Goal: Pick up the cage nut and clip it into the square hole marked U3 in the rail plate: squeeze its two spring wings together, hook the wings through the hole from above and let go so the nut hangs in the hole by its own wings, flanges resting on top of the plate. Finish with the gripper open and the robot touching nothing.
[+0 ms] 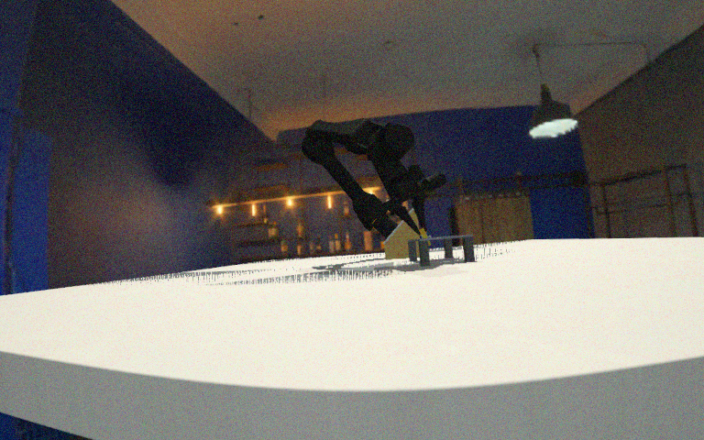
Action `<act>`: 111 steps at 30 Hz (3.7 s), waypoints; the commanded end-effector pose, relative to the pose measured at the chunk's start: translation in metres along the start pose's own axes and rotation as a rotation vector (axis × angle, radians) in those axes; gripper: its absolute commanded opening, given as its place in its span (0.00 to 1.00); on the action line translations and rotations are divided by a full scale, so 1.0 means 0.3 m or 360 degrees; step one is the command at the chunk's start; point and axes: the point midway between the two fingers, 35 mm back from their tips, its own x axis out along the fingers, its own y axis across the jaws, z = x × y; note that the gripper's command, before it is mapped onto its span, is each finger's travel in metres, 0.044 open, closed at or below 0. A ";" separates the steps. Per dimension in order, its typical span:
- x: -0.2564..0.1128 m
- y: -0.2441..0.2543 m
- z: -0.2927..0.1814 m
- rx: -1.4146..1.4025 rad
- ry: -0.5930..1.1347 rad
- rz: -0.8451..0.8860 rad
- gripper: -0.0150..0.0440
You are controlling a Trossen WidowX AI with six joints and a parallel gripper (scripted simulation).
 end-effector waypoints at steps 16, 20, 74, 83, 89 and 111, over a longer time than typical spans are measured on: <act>0.000 -0.006 0.000 -0.0006 -0.0001 0.0053 0.30; 0.000 -0.008 0.000 -0.0006 -0.0001 0.0058 0.30; -0.001 -0.031 0.001 -0.0008 0.0000 0.0147 0.30; -0.001 -0.029 0.001 -0.0008 -0.0001 0.0110 0.30; -0.001 -0.029 0.001 -0.0008 -0.0001 0.0110 0.30; -0.001 -0.032 0.000 -0.0007 0.0000 0.0081 0.30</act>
